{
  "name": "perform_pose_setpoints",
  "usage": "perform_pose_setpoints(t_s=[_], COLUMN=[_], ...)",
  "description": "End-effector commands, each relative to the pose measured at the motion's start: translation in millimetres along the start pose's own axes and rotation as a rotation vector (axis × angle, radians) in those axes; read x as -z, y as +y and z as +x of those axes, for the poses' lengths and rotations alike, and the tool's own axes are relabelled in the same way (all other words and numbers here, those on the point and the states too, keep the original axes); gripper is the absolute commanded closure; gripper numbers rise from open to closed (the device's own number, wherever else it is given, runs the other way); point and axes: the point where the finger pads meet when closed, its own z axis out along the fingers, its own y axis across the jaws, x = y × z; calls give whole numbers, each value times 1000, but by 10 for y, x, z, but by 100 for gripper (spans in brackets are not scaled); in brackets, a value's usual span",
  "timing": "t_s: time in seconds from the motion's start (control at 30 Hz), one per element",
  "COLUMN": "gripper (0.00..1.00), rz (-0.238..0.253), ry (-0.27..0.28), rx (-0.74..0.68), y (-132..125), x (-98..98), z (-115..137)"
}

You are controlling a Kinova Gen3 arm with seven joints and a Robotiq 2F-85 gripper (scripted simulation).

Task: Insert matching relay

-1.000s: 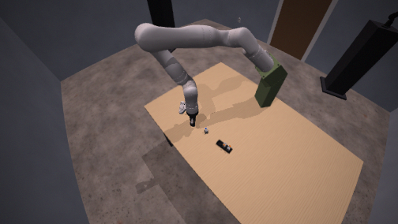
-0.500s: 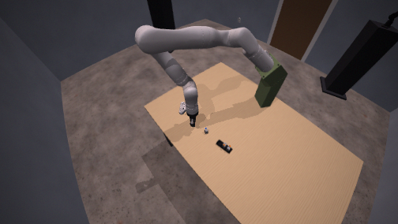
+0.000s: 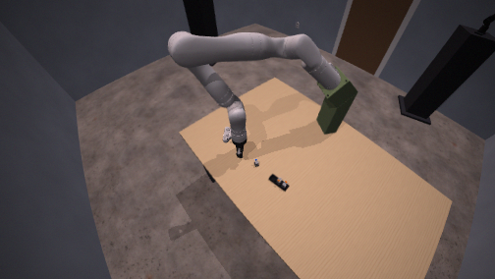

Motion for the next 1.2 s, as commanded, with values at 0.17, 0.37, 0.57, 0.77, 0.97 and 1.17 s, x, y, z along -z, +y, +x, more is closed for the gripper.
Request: perform_pose_setpoints(t_s=[0.17,0.37,0.57,0.77,0.97,1.17], gripper=[47,47,47,100,100,100], rz=[5,5,5,5,5,5], ry=[5,5,5,5,5,5], rx=[0,0,0,0,0,0], y=[-23,-23,-23,-23,-23,-23], x=[-10,-10,-10,-10,-11,-11], z=[18,18,18,18,17,17])
